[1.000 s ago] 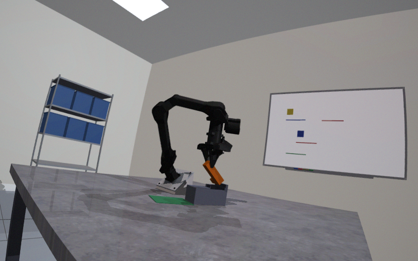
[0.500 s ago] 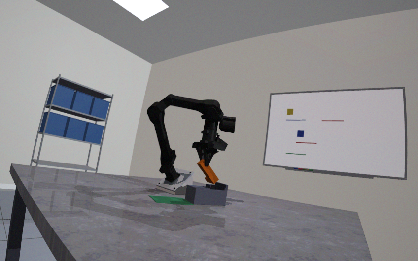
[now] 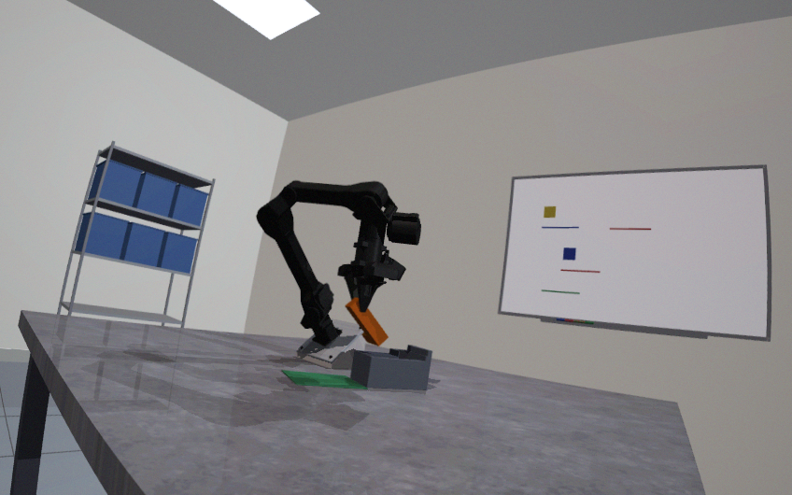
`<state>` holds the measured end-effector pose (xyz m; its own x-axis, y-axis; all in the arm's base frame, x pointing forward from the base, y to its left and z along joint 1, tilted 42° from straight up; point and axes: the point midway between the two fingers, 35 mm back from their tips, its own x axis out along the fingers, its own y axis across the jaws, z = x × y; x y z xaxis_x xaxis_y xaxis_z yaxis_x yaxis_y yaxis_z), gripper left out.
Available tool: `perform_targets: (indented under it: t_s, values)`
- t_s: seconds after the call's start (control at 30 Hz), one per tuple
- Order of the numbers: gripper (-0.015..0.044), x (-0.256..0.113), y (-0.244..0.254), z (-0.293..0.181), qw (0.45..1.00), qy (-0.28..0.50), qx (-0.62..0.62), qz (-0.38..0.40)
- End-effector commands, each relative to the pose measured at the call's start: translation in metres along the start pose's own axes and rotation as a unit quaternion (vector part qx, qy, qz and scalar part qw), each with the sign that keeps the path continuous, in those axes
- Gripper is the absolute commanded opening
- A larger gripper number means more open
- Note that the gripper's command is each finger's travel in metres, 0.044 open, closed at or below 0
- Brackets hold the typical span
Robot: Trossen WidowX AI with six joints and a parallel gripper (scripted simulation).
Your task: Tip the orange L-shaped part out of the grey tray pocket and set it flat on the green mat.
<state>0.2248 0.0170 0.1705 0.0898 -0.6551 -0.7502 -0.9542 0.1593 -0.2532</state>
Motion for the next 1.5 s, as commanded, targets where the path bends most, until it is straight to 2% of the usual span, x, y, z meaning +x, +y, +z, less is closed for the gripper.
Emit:
perform_targets:
  t_s: [0.0, 0.5, 1.47]
  values:
    - [0.0, 0.0, 0.002, -0.018, 1.0, -0.003, -0.002, -0.005]
    - [0.0, 0.0, 0.01, -0.076, 0.999, -0.024, -0.002, -0.028]
    - [0.0, 0.036, 0.008, -0.075, 1.0, 0.003, -0.001, -0.002]
